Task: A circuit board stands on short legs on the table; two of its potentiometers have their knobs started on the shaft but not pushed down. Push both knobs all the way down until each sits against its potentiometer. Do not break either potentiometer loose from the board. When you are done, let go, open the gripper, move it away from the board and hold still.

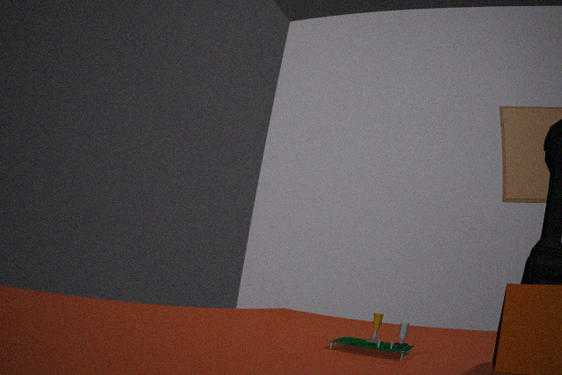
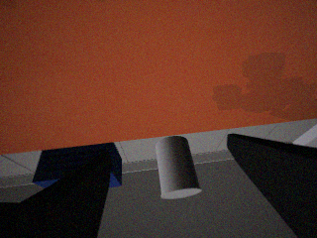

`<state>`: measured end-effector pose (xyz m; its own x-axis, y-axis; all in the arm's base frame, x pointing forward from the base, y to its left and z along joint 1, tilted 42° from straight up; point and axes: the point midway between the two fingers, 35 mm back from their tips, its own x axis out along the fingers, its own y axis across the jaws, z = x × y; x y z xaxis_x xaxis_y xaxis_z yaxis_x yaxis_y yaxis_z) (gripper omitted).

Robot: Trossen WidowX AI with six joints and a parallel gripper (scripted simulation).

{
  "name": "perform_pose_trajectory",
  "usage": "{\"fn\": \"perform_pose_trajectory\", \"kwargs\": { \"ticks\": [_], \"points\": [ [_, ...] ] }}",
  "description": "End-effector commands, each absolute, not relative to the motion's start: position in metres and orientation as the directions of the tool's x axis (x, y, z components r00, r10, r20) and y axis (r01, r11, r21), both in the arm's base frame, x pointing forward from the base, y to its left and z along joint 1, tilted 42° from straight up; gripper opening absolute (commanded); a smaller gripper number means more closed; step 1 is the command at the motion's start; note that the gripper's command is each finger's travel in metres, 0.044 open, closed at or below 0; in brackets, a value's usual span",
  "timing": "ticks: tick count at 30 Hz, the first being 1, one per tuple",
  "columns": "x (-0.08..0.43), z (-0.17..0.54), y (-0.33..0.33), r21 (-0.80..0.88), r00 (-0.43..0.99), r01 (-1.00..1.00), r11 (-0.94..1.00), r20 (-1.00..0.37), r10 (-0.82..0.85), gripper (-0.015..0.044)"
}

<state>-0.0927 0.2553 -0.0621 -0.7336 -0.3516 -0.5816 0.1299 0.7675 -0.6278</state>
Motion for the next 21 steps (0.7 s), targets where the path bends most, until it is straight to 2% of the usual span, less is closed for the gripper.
{"fn": "perform_pose_trajectory", "kwargs": {
  "ticks": [1, 6, 15, 21],
  "points": [
    [-0.091, -0.062, 0.256, -0.625, -0.733, 0.134, 0.769, -0.585, -0.348, 0.0374],
    [-0.041, -0.064, 0.263, -0.554, -0.699, 0.230, 0.800, -0.666, -0.261, 0.0243],
    [0.056, -0.062, 0.245, -0.399, -0.584, 0.252, 0.882, -0.790, -0.190, 0.0006],
    [0.132, -0.055, 0.209, -0.344, -0.440, 0.243, 0.907, -0.872, -0.213, 0.0000]
  ]
}}
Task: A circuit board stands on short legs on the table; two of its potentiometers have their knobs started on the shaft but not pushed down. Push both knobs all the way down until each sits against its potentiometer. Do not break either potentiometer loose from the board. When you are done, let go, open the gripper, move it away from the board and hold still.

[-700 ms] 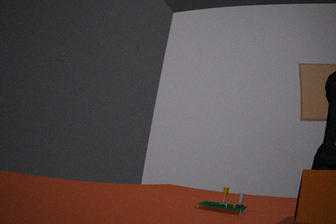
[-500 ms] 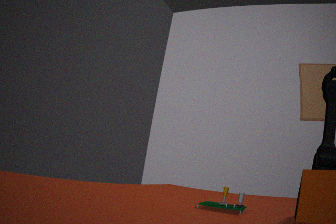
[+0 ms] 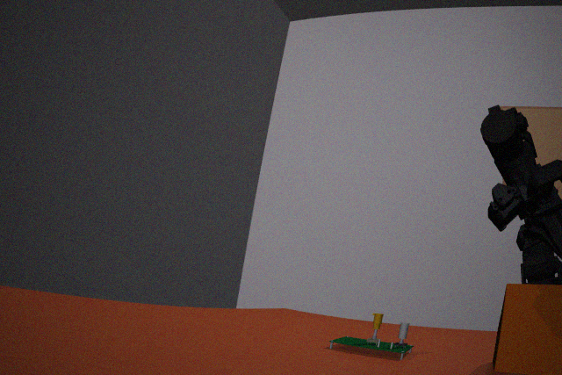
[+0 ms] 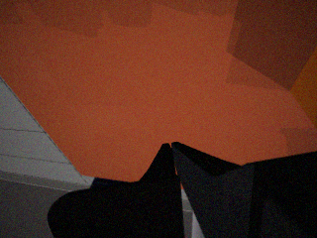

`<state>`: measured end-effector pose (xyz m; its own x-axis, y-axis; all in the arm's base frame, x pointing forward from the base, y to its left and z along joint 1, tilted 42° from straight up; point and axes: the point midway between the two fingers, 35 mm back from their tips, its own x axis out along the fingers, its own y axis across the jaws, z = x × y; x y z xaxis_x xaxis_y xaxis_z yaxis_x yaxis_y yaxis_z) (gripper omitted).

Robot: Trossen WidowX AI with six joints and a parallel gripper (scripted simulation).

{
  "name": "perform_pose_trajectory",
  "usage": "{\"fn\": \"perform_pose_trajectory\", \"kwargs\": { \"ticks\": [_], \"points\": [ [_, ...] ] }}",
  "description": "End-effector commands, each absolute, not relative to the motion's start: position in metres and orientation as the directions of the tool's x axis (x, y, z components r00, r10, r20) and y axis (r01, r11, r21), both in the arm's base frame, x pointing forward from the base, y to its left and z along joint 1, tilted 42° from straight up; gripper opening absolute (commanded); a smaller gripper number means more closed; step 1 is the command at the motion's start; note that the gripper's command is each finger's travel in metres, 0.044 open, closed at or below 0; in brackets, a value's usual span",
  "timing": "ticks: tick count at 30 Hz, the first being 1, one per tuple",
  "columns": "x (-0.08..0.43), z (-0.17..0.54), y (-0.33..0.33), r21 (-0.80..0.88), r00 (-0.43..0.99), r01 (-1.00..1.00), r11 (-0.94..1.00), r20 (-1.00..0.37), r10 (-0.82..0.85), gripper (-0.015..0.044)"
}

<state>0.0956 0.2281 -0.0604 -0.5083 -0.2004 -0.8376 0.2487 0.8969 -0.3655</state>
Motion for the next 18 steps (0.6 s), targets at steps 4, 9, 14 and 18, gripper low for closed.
{"fn": "perform_pose_trajectory", "kwargs": {
  "ticks": [4, 9, 14, 18],
  "points": [
    [0.182, -0.046, 0.170, -0.350, -0.340, 0.224, 0.910, -0.903, -0.263, 0.0000],
    [0.232, -0.028, 0.110, -0.406, -0.242, 0.196, 0.893, -0.902, -0.357, 0.0000],
    [0.266, -0.004, 0.042, -0.502, -0.180, 0.167, 0.849, -0.862, -0.475, 0.0000],
    [0.280, 0.019, -0.018, -0.600, -0.166, 0.137, 0.788, -0.798, -0.579, 0.0000]
  ]
}}
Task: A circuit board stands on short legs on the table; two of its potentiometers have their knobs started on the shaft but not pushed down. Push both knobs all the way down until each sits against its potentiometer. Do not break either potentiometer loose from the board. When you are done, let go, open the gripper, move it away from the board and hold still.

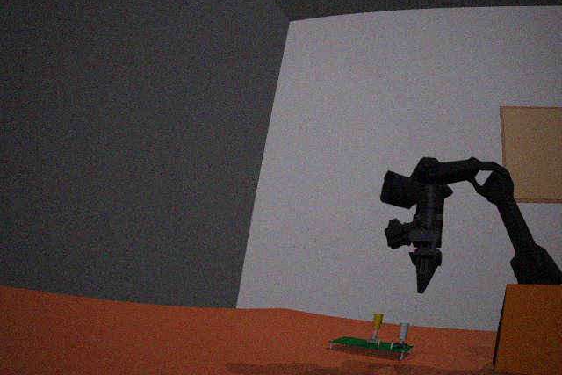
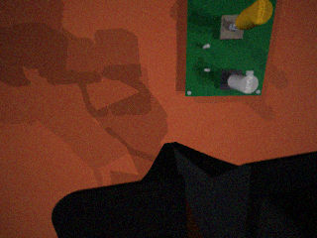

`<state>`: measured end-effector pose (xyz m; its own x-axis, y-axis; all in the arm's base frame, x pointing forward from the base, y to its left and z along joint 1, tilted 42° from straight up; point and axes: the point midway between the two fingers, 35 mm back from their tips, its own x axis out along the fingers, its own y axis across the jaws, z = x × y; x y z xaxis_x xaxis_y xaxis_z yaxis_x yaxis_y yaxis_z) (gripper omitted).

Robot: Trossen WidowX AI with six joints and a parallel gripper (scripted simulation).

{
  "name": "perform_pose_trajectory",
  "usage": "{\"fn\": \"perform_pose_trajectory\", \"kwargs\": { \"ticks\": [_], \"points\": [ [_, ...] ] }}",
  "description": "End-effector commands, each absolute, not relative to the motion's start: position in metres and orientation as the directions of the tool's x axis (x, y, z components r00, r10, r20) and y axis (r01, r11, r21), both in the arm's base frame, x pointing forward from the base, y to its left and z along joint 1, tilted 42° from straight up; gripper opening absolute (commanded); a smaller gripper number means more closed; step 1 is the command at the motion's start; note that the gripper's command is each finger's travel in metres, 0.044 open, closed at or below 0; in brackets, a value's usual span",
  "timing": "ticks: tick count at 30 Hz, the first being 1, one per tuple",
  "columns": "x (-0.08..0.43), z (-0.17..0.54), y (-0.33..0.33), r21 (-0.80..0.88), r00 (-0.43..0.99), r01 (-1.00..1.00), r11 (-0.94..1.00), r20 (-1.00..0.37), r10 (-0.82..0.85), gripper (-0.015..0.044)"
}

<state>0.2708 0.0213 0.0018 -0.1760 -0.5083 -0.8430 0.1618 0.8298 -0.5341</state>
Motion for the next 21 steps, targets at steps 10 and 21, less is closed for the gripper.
{"fn": "perform_pose_trajectory", "kwargs": {
  "ticks": [10, 21],
  "points": [
    [0.282, 0.034, -0.056, -0.663, -0.175, 0.114, 0.740, -0.747, -0.642, 0.0000],
    [0.279, 0.018, -0.070, -0.663, -0.175, 0.114, 0.740, -0.746, -0.642, 0.0000]
  ]
}}
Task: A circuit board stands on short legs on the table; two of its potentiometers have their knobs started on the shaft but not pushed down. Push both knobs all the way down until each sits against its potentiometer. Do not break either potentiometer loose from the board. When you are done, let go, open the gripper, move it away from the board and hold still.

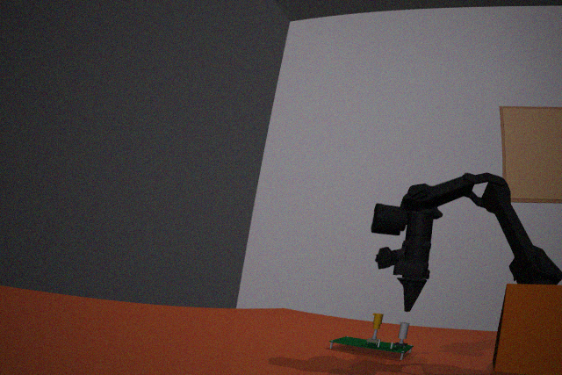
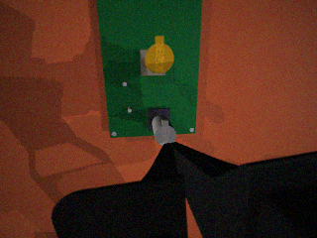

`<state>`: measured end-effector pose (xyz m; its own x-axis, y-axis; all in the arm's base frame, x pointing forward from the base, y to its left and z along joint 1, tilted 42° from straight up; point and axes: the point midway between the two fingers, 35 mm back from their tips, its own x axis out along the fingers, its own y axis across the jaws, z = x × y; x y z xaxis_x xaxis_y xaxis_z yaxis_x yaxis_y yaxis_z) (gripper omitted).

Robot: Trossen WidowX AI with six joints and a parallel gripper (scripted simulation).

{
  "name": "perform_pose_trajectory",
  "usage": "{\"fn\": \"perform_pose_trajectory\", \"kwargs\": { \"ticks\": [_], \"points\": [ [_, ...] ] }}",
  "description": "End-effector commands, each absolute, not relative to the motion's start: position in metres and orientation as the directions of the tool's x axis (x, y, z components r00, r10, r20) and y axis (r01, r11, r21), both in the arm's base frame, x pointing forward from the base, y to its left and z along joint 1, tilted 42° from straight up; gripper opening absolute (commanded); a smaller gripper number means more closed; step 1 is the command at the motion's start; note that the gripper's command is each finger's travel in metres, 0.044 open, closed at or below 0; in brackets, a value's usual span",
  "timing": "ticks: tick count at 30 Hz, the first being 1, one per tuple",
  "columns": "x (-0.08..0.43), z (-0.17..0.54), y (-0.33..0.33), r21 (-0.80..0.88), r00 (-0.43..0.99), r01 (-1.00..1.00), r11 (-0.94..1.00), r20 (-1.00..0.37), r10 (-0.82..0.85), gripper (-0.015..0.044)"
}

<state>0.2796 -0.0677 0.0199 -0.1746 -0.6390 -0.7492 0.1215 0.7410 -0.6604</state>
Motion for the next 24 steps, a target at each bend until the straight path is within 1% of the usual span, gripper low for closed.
{"fn": "perform_pose_trajectory", "kwargs": {
  "ticks": [1, 24],
  "points": [
    [0.278, 0.017, -0.071, -0.663, -0.175, 0.114, 0.740, -0.746, -0.642, 0.0000],
    [0.275, 0.005, -0.081, -0.664, -0.175, 0.114, 0.739, -0.746, -0.643, 0.0000]
  ]
}}
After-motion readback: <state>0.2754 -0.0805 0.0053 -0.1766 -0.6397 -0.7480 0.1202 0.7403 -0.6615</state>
